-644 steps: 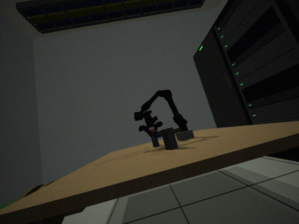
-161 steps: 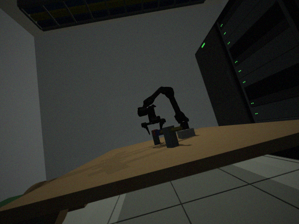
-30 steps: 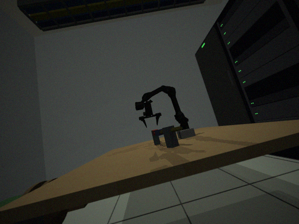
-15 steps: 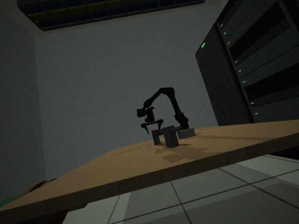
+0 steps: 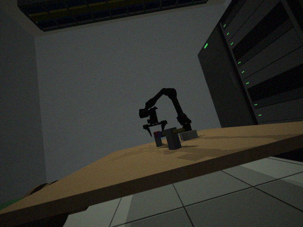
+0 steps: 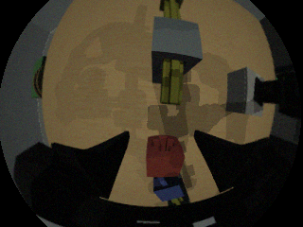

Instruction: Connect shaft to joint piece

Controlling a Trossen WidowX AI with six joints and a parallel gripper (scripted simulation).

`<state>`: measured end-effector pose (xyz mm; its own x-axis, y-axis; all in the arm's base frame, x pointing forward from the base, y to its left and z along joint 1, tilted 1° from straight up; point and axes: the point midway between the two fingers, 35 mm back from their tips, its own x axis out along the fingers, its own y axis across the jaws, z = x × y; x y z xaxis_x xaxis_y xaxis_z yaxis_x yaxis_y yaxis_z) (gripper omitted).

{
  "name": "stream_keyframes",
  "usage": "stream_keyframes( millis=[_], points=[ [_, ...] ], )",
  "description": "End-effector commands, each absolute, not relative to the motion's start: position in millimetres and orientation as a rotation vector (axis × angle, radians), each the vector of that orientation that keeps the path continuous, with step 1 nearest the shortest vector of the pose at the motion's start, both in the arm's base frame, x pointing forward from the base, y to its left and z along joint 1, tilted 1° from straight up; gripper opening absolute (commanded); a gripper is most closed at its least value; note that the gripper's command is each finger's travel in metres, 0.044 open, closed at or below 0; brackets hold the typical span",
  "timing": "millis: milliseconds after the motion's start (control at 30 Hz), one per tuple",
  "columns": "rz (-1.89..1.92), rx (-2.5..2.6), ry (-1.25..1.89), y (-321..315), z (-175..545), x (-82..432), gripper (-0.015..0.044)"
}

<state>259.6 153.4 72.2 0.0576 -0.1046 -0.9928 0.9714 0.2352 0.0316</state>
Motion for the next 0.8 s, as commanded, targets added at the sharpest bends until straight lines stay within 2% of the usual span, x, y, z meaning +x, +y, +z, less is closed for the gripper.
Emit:
stream_keyframes(
  millis=[0,767],
  points=[
    [-1.061,0.982,1.199,166,72,256,0.0440],
    [-1.062,0.982,1.199,164,43,258,0.0440]
  ],
)
